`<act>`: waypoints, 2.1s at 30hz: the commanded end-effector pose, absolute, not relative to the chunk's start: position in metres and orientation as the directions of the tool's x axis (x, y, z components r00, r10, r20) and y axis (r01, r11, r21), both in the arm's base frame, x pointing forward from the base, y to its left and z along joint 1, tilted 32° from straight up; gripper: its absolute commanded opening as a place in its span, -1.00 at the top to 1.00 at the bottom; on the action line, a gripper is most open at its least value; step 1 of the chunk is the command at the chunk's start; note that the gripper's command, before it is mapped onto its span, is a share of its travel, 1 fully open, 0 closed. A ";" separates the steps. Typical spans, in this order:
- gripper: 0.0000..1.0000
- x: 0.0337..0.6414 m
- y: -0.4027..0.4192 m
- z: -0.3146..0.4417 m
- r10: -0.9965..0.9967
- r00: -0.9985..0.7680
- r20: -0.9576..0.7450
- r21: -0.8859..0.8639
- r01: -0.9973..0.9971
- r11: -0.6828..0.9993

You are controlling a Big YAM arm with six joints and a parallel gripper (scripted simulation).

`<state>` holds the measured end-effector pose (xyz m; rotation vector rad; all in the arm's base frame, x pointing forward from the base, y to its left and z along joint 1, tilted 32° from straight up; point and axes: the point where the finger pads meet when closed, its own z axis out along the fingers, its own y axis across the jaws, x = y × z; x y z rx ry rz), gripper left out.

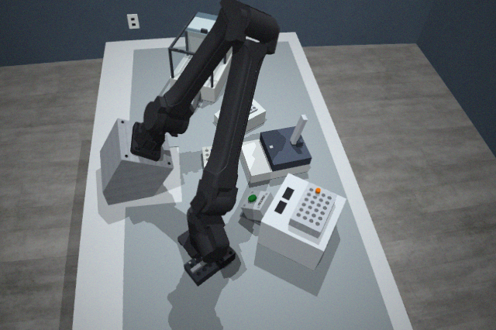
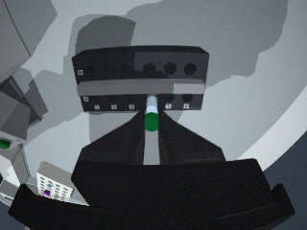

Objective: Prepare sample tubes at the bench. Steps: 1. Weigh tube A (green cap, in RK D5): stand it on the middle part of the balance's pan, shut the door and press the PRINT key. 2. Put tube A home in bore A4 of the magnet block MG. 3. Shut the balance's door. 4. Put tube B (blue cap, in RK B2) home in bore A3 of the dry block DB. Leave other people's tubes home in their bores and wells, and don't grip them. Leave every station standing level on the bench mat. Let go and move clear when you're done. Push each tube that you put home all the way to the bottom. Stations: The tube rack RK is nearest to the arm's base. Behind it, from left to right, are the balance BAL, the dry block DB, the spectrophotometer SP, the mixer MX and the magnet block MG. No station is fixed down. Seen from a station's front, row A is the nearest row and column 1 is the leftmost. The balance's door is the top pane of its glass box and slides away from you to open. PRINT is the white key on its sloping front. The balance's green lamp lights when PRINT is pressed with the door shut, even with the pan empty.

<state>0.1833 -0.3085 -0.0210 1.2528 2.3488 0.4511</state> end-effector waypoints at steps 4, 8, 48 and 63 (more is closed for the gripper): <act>0.82 0.192 -0.300 -0.021 0.833 -0.508 -0.220 0.480 0.687 0.546; 0.82 0.192 -0.300 -0.021 0.832 -0.508 -0.222 0.480 0.686 0.547; 0.82 0.194 -0.301 -0.026 0.832 -0.514 -0.209 0.484 0.685 0.545; 0.82 0.196 -0.307 -0.026 0.829 -0.512 -0.224 0.480 0.683 0.551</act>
